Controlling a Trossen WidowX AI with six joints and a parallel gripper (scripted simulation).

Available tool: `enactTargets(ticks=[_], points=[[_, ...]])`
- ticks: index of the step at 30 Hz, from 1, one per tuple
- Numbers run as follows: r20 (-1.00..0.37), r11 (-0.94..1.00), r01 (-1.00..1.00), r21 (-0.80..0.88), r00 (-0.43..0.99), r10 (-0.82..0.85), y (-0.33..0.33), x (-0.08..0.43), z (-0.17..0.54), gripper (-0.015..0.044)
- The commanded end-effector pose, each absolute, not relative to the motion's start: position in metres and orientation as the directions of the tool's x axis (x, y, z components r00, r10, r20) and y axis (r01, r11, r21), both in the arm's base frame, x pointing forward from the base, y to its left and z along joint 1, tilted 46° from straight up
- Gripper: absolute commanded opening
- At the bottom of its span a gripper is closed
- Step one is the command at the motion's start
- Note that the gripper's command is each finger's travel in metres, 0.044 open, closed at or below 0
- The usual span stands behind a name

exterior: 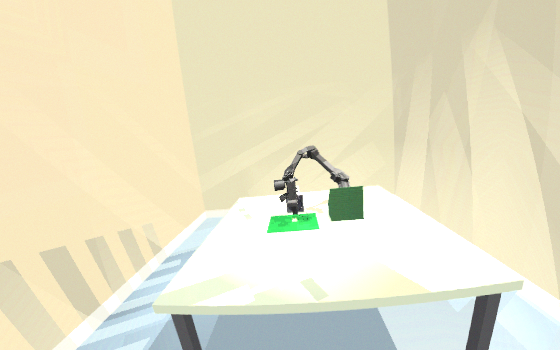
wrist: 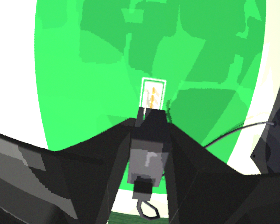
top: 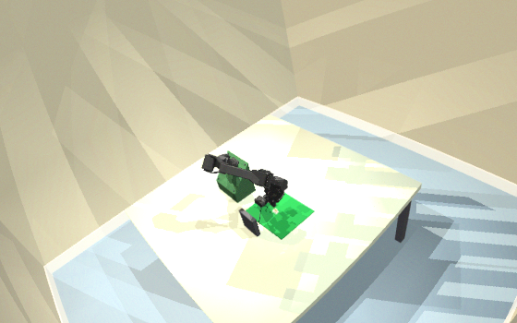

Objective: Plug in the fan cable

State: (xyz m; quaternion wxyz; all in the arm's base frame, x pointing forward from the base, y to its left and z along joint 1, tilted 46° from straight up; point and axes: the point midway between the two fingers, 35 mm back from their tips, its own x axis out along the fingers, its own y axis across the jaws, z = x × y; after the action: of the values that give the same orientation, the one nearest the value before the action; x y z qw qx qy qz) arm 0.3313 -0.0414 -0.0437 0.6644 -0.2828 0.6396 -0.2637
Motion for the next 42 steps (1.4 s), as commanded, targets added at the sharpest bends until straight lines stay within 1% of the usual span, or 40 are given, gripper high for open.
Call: enactTargets(ticks=[1,23,28,42], points=[[-0.7,0.7,-0.019,-0.714,0.049,-0.712,-0.04,0.331,-0.042,0.0],[-0.7,0.7,-0.027,-0.714,0.05,-0.712,-0.038,0.339,-0.041,0.0],[-0.699,0.699,-0.027,-0.715,0.05,-0.713,-0.054,0.34,-0.056,0.0],[-0.699,0.699,-0.027,-0.715,0.05,-0.713,-0.055,0.34,-0.056,0.0]])
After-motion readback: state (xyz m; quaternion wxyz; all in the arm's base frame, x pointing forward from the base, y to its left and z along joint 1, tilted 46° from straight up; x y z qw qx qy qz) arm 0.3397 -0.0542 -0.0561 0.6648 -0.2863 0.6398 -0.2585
